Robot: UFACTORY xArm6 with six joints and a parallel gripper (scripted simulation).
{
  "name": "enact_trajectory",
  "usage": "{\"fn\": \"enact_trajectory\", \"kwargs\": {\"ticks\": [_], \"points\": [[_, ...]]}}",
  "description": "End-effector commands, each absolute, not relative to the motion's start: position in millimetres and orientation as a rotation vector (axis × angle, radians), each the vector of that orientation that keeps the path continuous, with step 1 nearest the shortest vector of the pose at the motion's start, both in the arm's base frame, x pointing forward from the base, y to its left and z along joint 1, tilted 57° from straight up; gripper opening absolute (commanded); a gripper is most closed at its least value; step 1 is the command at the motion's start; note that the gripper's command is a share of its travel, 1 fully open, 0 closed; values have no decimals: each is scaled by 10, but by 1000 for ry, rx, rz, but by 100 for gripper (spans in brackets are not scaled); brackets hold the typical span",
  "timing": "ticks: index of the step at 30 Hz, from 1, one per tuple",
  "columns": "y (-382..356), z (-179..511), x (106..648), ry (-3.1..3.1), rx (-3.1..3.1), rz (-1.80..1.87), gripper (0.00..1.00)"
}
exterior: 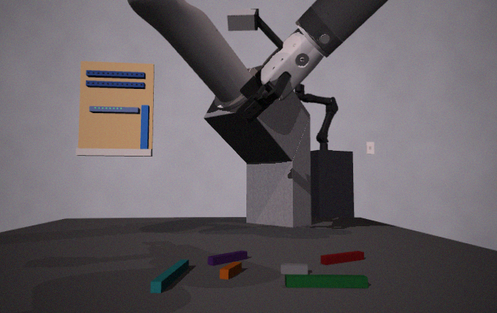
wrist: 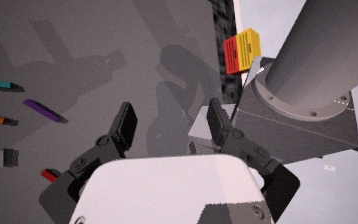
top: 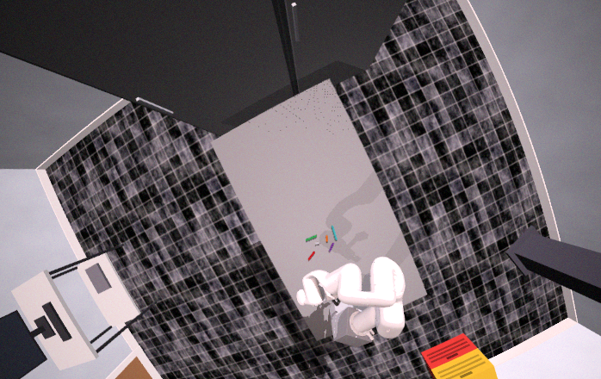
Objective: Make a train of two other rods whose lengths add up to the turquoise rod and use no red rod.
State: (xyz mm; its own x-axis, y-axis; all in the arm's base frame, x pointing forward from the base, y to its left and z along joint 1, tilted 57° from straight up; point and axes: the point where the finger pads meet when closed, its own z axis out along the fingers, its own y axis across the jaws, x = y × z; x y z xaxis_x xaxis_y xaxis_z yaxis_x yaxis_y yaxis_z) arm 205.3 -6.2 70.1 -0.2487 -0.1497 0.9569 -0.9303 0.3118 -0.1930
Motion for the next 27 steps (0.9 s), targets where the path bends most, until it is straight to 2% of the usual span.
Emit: {"fn": "enact_trajectory", "kwargs": {"ticks": [1,27], "points": [[-142,631,2332,-1783,967,1151,100],[-506,684,3890,-2730,534,1561,100]]}}
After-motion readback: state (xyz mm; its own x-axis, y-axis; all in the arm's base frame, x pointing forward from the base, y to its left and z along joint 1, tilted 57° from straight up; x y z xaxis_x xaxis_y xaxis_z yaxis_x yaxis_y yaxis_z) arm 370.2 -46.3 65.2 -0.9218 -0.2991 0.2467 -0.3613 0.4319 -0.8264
